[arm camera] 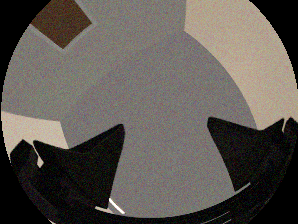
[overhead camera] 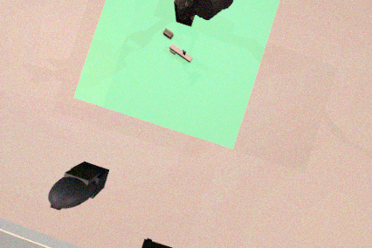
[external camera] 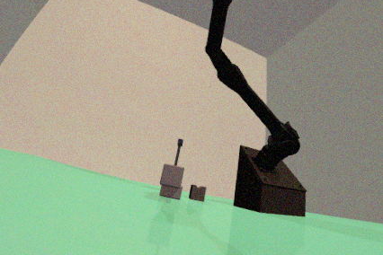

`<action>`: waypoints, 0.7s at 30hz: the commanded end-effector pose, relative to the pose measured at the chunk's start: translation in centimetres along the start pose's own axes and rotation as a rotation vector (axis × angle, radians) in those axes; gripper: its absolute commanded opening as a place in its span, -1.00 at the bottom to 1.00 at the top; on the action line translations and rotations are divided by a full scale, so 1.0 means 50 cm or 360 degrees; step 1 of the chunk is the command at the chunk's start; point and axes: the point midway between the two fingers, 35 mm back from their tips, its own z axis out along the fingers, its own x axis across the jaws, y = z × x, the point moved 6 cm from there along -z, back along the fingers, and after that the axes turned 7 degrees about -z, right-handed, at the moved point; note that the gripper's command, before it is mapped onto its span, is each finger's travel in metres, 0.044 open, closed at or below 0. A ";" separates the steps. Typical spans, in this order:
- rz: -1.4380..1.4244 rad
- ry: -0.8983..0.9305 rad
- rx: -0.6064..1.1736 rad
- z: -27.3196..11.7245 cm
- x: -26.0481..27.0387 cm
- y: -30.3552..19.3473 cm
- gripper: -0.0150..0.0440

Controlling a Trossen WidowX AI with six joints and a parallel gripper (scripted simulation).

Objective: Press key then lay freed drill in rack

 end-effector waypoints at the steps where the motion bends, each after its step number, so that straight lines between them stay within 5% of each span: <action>1: 0.0000 0.0000 0.0000 0.000 0.000 0.000 0.78; 9: -0.0002 0.0007 0.0002 0.002 0.002 0.001 0.06; 15: 0.0128 0.0258 -0.0081 0.089 0.096 0.063 -0.47; 21: 0.0316 0.0503 -0.0151 0.126 0.203 0.127 -0.49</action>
